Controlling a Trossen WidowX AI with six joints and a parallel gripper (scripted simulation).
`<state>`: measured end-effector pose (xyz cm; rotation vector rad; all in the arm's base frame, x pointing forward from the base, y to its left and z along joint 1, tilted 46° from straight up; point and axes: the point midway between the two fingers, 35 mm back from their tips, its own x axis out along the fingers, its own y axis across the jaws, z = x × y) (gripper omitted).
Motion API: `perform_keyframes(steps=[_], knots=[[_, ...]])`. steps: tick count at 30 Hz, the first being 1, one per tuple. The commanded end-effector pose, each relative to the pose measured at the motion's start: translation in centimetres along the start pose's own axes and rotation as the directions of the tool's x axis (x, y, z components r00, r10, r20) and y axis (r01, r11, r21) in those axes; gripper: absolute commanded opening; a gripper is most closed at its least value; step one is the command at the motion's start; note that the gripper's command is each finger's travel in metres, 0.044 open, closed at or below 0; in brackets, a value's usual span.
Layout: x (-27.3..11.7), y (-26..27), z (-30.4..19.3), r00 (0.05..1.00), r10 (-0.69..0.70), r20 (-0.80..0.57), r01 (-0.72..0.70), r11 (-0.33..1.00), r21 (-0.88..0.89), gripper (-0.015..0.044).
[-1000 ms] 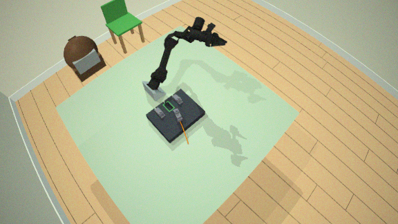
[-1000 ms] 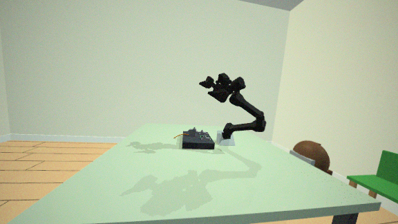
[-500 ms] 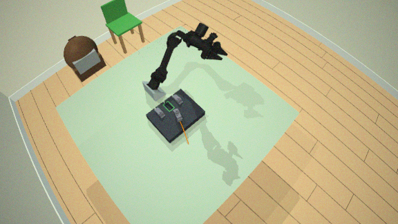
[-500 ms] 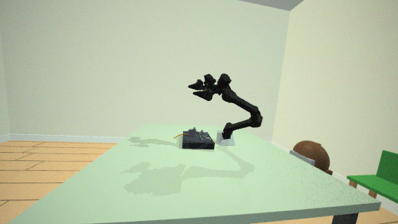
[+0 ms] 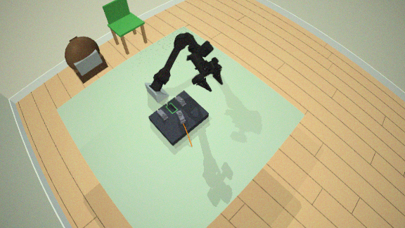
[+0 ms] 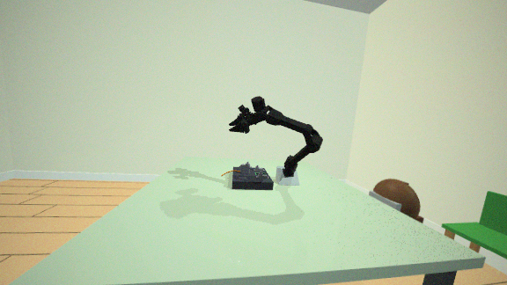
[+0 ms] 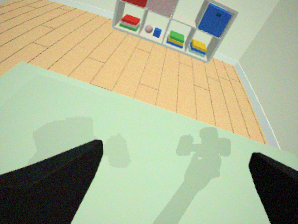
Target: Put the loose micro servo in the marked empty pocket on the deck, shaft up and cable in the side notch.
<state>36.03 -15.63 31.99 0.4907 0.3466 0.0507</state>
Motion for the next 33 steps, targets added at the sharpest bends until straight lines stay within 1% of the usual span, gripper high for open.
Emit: perform_keyframes(steps=[1, 8, 16, 25, 33], knots=[[1.4, -2.1, -2.2, 0.994, -0.030, -0.106, 0.034, 0.999, 0.038, 0.0440], [3.4, -5.2, -6.9, 0.948, -0.045, -0.316, 0.084, 0.991, 0.108, 0.0440], [4.3, -7.7, -12.5, 0.841, -0.009, -0.540, 0.129, 0.974, 0.185, 0.0440], [4.1, -9.3, -18.4, 0.664, 0.096, -0.741, 0.168, 0.947, 0.273, 0.0440], [2.9, -9.7, -22.8, 0.473, 0.240, -0.848, 0.194, 0.910, 0.366, 0.0440]])
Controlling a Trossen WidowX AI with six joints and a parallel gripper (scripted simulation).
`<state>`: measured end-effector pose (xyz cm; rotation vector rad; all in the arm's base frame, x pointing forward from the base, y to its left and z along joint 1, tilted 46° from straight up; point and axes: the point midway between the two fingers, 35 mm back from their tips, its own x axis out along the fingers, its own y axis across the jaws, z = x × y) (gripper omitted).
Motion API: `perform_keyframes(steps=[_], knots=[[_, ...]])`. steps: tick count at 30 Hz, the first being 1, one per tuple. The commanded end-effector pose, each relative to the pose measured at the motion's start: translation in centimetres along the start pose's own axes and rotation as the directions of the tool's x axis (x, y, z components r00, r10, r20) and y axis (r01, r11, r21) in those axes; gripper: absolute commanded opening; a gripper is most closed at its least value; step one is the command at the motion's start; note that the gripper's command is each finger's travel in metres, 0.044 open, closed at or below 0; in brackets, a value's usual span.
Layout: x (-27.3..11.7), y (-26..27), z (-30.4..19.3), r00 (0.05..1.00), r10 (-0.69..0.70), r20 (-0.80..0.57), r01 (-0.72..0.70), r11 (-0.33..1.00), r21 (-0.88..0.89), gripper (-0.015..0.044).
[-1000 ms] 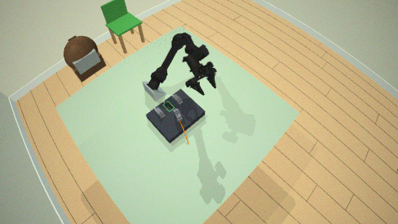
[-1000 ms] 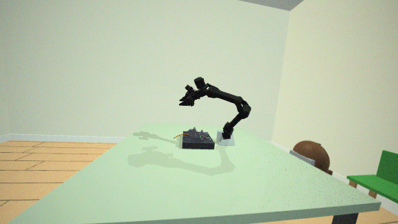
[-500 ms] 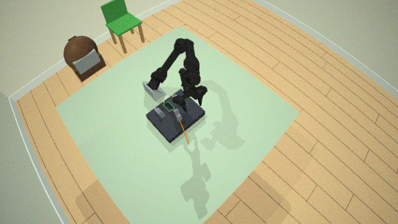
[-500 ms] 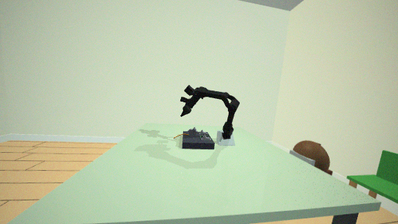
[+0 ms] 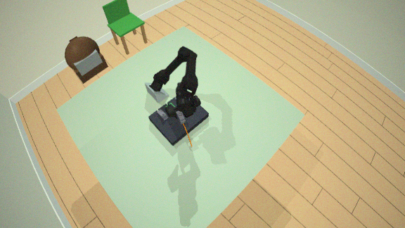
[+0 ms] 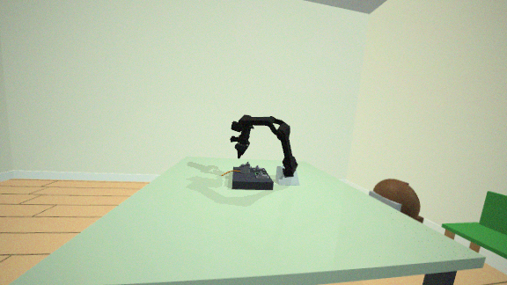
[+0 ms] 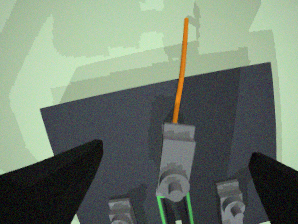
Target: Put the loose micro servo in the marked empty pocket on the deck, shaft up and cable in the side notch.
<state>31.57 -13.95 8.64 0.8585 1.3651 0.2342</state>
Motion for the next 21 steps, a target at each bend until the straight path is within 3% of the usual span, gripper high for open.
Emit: perform_keyframes(steps=[1, 21], knots=[[1.1, -0.8, -1.3, 0.993, 0.035, -0.113, -0.031, 0.999, 0.031, 0.0440], [4.3, -0.9, -2.5, 0.986, 0.055, -0.158, -0.048, 0.998, 0.047, 0.0440]])
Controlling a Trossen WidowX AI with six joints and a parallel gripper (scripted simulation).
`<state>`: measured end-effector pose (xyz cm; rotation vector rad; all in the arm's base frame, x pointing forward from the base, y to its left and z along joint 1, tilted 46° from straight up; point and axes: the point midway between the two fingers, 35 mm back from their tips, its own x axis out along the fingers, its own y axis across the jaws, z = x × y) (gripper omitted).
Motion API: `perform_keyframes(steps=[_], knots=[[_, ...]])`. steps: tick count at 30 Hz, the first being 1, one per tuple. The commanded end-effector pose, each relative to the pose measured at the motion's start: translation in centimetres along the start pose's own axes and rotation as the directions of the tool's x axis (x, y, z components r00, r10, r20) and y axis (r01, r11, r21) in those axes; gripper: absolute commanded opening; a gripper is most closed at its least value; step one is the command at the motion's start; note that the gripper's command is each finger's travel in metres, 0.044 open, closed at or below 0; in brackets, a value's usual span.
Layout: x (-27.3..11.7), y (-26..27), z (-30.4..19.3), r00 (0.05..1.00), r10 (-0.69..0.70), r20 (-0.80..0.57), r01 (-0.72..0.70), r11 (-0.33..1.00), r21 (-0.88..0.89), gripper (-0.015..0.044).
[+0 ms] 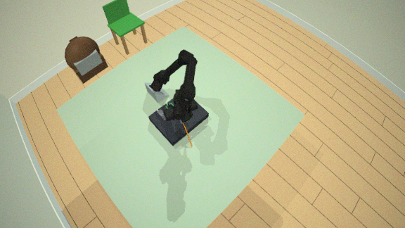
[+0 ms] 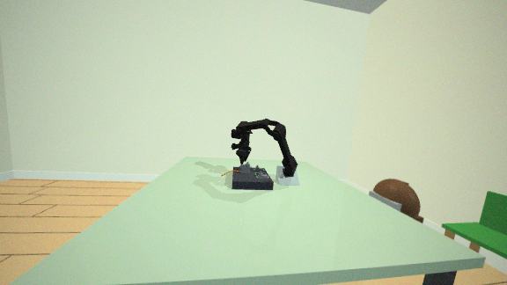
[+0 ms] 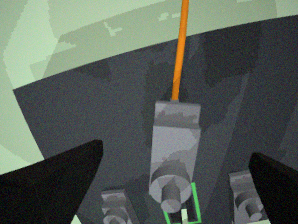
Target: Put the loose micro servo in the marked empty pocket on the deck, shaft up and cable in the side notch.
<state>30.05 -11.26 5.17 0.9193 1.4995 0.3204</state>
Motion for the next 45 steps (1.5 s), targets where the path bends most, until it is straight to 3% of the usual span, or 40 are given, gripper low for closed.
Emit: perform_keyframes(steps=[1, 12, 24, 29, 33, 38, 45], knots=[[0.6, 0.0, -0.1, 1.000, 0.004, -0.003, -0.004, 1.000, 0.007, 0.0440], [2.1, 0.0, -0.1, 1.000, 0.005, -0.003, -0.005, 1.000, 0.006, 0.0440], [2.1, 0.0, -0.1, 1.000, 0.005, -0.003, -0.005, 1.000, 0.006, 0.0125], [2.1, 0.0, -0.1, 1.000, 0.005, -0.003, -0.005, 1.000, 0.006, 0.0092], [1.3, 0.0, -0.1, 1.000, 0.004, -0.003, -0.004, 1.000, 0.007, 0.0000], [-0.8, 0.1, -0.4, 1.000, 0.004, -0.003, -0.004, 1.000, 0.007, 0.0000], [-0.9, -0.2, -0.7, 1.000, 0.003, -0.003, -0.003, 1.000, 0.007, 0.0000]])
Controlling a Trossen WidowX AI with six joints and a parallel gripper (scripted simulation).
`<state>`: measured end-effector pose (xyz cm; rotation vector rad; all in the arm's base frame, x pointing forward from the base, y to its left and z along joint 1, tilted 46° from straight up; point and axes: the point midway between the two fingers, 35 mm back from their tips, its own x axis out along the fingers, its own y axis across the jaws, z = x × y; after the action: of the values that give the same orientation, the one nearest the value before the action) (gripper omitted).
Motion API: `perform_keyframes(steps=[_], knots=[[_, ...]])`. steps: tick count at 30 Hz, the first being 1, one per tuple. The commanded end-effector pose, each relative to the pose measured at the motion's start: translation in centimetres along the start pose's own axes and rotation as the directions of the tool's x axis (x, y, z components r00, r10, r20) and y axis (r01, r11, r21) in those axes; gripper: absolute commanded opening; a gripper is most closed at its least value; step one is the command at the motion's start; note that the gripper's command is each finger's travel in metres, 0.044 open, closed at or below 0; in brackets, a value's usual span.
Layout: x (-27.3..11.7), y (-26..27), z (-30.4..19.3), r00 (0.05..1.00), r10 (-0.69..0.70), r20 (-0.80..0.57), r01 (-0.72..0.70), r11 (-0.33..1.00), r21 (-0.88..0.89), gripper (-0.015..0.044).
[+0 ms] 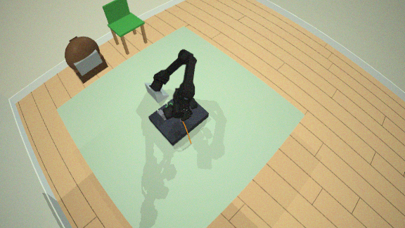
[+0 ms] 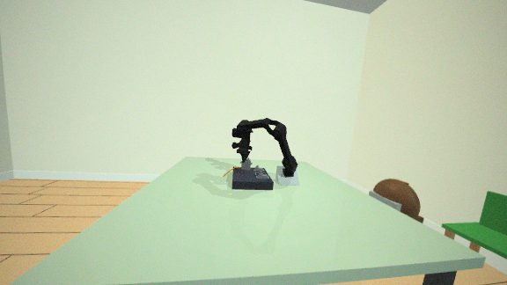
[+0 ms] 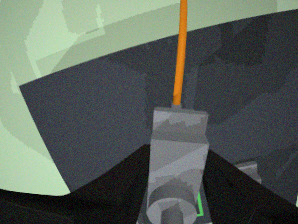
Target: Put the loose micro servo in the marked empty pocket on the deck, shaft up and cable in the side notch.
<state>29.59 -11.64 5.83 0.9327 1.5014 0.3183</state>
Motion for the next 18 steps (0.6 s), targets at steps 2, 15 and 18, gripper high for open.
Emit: perform_keyframes(steps=[2, 15, 18], knots=[[-0.2, -0.6, -0.6, 1.000, -0.003, -0.001, 0.003, 1.000, -0.003, 0.0000], [-0.1, 0.4, -2.4, 1.000, -0.003, -0.002, 0.003, 1.000, -0.003, 0.0000], [-0.1, 0.5, -2.4, 1.000, -0.003, -0.002, 0.003, 1.000, 0.015, 0.0000]])
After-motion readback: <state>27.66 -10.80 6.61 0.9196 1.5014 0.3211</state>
